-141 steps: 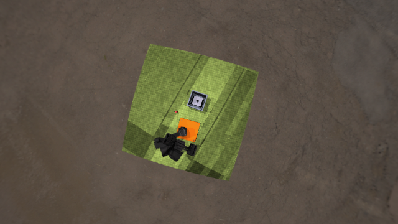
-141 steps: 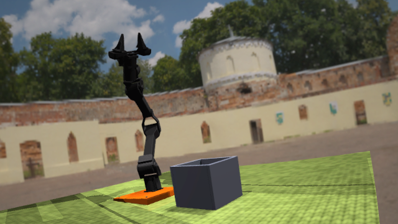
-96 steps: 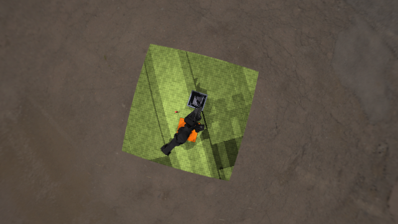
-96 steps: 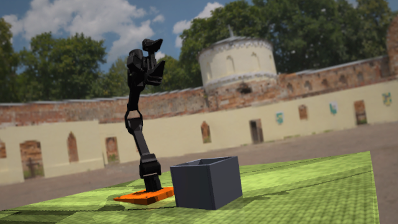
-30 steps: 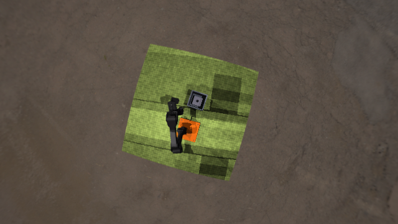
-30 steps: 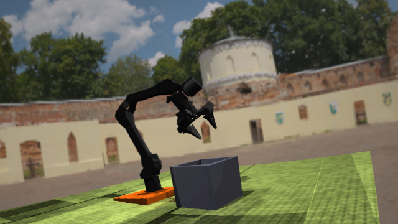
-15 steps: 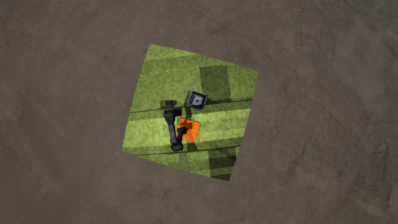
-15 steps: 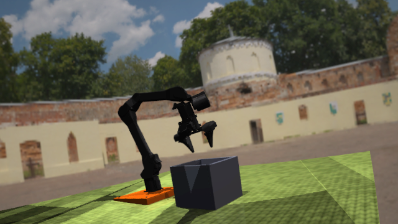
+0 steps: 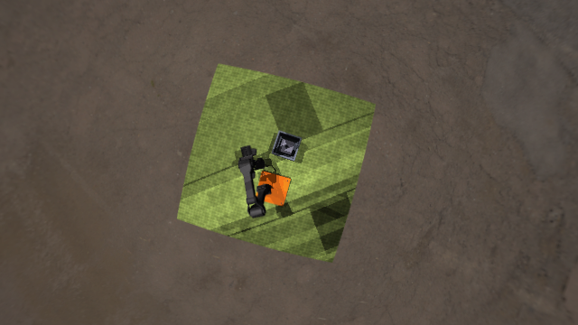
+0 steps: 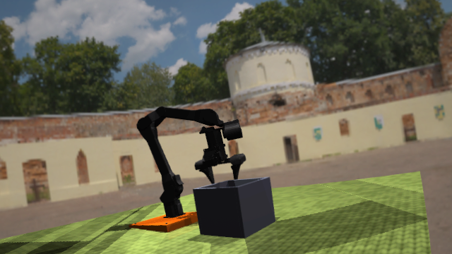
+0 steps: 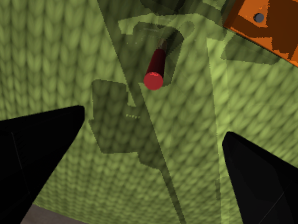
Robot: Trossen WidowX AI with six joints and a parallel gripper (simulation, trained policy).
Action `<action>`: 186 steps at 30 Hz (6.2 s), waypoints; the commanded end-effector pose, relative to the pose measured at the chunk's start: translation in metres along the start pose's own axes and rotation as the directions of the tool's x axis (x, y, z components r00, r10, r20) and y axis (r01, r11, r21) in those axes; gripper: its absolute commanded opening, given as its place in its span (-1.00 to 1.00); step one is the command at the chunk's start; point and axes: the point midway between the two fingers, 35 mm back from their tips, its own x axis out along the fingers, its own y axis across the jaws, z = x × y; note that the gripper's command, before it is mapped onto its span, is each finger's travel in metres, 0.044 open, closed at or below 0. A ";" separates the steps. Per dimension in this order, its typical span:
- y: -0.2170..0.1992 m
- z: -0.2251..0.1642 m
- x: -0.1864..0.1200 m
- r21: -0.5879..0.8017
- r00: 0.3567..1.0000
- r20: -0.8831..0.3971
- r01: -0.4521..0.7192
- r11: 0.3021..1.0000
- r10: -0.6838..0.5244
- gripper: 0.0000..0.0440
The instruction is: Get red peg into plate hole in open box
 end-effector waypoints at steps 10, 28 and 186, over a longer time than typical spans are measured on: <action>-0.007 0.015 0.041 -0.003 0.997 0.047 0.054 0.999 -0.054 1.00; 0.002 0.023 0.075 -0.028 0.996 0.081 0.043 0.999 -0.041 -0.13; 0.144 0.227 -0.052 -0.165 0.943 -0.072 -0.331 0.929 0.324 -0.55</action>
